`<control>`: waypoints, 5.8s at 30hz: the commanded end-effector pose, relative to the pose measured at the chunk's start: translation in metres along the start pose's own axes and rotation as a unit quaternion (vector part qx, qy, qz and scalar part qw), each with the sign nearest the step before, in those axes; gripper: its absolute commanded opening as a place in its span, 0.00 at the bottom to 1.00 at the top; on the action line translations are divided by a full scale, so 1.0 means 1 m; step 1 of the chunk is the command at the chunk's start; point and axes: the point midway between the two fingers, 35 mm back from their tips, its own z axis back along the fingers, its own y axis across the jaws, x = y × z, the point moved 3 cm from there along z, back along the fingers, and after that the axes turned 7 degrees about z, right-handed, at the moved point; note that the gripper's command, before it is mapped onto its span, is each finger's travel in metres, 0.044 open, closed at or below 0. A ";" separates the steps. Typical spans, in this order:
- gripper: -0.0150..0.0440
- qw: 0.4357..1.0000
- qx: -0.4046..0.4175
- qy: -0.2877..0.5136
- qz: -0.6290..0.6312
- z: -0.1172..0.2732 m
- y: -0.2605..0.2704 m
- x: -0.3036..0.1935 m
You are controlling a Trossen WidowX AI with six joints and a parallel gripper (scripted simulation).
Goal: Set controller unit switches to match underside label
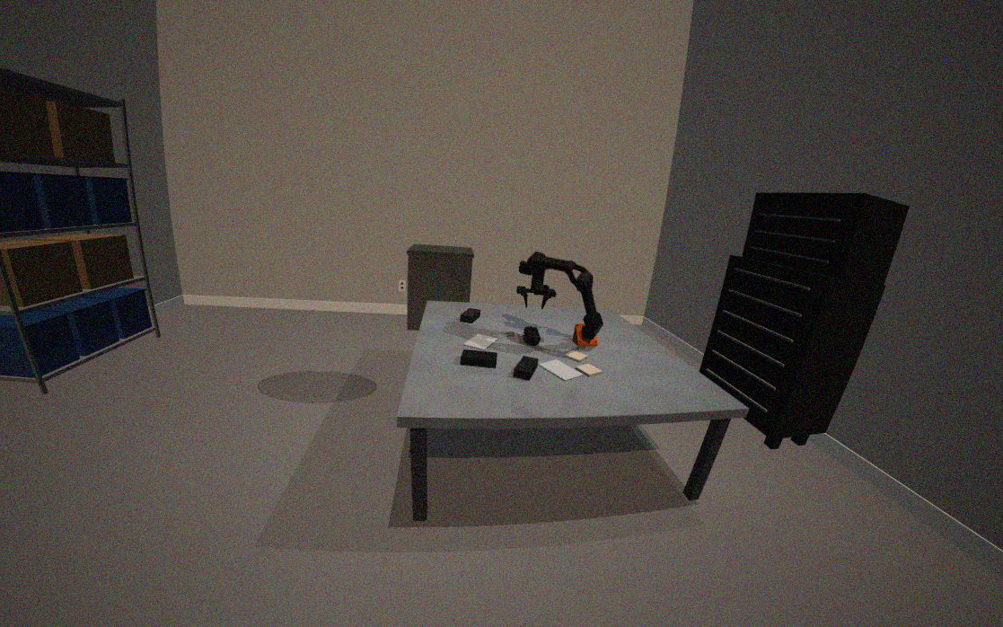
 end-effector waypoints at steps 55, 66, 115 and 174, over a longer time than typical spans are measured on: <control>0.38 1.000 0.002 0.003 0.003 -0.065 0.022 0.014; 0.25 1.000 0.004 0.002 0.005 -0.103 0.045 0.025; 0.25 1.000 0.005 0.005 0.007 -0.052 0.043 0.024; 0.25 0.990 -0.141 0.016 0.004 -0.126 0.062 0.076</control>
